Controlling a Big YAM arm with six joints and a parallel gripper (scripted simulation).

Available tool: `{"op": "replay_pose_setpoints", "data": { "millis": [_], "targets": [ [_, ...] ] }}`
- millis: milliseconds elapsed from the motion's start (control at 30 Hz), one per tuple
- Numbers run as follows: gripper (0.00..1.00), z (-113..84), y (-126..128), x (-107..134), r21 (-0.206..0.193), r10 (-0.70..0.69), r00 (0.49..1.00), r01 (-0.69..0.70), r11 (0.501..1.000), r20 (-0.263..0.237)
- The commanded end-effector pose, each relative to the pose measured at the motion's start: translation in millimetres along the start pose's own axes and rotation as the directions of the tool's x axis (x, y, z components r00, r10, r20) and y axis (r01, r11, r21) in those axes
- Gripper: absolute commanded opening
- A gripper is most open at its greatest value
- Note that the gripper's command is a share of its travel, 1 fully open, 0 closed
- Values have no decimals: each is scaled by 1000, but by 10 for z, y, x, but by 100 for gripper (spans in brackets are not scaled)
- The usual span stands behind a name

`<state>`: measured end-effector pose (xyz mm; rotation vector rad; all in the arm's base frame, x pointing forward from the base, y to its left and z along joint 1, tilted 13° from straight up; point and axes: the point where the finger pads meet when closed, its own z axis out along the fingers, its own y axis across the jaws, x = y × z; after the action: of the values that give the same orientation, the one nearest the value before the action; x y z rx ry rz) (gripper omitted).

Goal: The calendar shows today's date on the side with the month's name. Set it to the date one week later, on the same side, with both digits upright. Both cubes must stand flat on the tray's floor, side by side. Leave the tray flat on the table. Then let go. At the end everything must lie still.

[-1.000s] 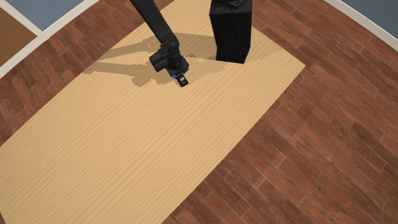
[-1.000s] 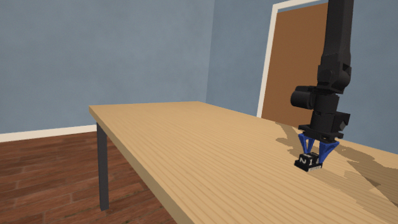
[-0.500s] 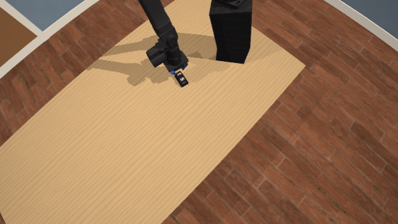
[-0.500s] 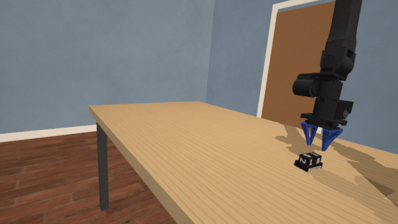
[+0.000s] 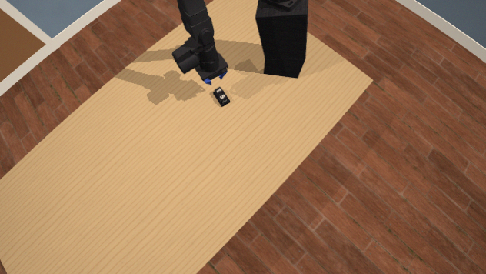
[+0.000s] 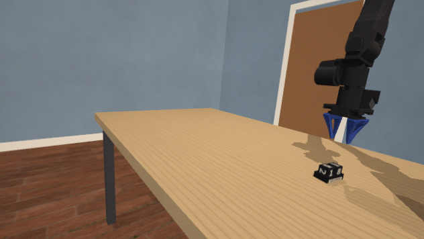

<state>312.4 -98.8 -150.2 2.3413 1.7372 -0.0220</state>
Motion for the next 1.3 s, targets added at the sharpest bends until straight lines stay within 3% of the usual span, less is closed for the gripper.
{"op": "replay_pose_setpoints", "data": {
  "millis": [0,33,733,1000,1267],
  "targets": [
    [46,30,-59,25,17,1,1000,-2,1000,4],
    [100,30,-42,26,11,0,1000,0,1000,3],
    [100,6,-22,25,6,0,1000,0,1000,3],
    [100,-156,-1,33,-5,-1,1000,1,1000,2],
    [100,-507,-1,33,-5,0,1000,0,1000,2]
  ]
}}
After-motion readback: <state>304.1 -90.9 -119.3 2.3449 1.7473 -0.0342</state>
